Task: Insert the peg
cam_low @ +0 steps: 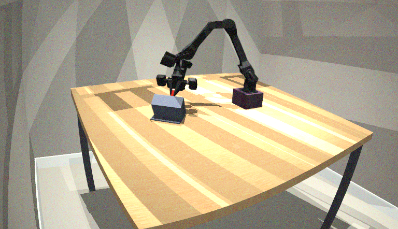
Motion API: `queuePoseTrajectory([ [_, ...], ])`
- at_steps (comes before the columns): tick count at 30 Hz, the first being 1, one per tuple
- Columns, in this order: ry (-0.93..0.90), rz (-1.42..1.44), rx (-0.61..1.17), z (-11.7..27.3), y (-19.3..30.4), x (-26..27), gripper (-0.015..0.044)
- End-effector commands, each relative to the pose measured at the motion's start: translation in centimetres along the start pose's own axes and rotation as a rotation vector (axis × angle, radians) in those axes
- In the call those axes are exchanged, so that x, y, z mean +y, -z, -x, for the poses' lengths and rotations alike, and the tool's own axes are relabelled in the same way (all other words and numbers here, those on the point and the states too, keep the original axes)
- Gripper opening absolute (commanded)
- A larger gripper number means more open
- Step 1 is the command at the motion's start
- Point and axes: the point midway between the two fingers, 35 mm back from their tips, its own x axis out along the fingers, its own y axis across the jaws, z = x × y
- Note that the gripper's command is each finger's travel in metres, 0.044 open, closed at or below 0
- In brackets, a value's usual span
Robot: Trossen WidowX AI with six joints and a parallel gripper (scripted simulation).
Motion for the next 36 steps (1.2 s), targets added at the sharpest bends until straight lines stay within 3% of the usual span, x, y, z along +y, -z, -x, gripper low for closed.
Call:
queuePoseTrajectory([
  [1,-0.001,-0.004,-0.002,-0.3,0.0,0.0,0.0],
  [36,0.001,-0.001,0.001,-1.9,0.0,0.0,0.0],
])
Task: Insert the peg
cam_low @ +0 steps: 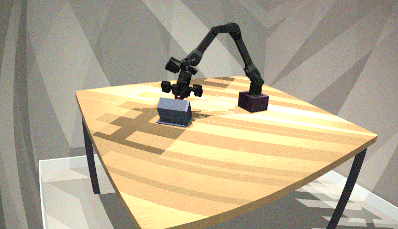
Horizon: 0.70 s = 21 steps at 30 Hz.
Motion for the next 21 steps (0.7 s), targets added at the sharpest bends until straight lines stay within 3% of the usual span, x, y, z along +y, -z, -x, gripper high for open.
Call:
queuePoseTrajectory([
  [1,0.0,0.0,0.0,0.01,0.0,0.0,0.0],
  [4,0.0,0.0,0.0,0.01,0.0,0.0,0.0],
  [21,0.0,0.0,-0.002,0.48,-0.03,0.07,0.044],
])
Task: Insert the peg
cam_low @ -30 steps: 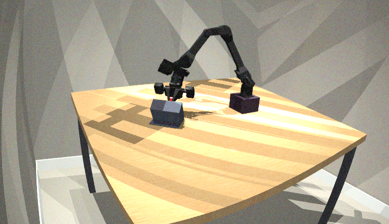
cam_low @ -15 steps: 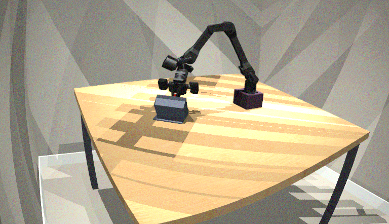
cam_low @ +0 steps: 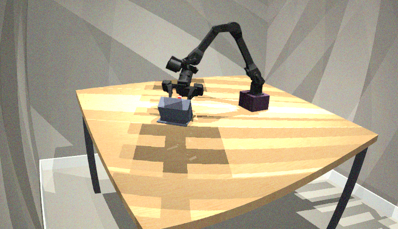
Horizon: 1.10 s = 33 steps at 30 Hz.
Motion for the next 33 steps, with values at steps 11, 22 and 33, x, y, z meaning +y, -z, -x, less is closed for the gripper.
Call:
queuePoseTrajectory([
  [11,-0.002,0.006,-0.005,2.5,-0.1,0.3,0.044],
  [22,-0.002,0.004,-0.01,4.5,-0.4,0.4,0.044],
  [33,-0.003,0.002,-0.011,6.6,-0.6,0.5,0.044],
])
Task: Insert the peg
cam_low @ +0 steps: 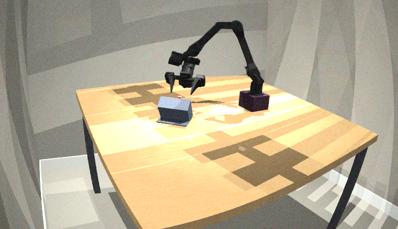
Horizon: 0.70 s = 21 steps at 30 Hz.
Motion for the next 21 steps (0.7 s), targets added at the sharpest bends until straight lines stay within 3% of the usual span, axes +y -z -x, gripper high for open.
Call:
queuePoseTrajectory([
  [1,-0.007,0.013,0.006,1.0,0.3,0.2,0.044],
  [21,-0.009,0.01,0.008,4.1,-0.4,-0.1,0.044],
])
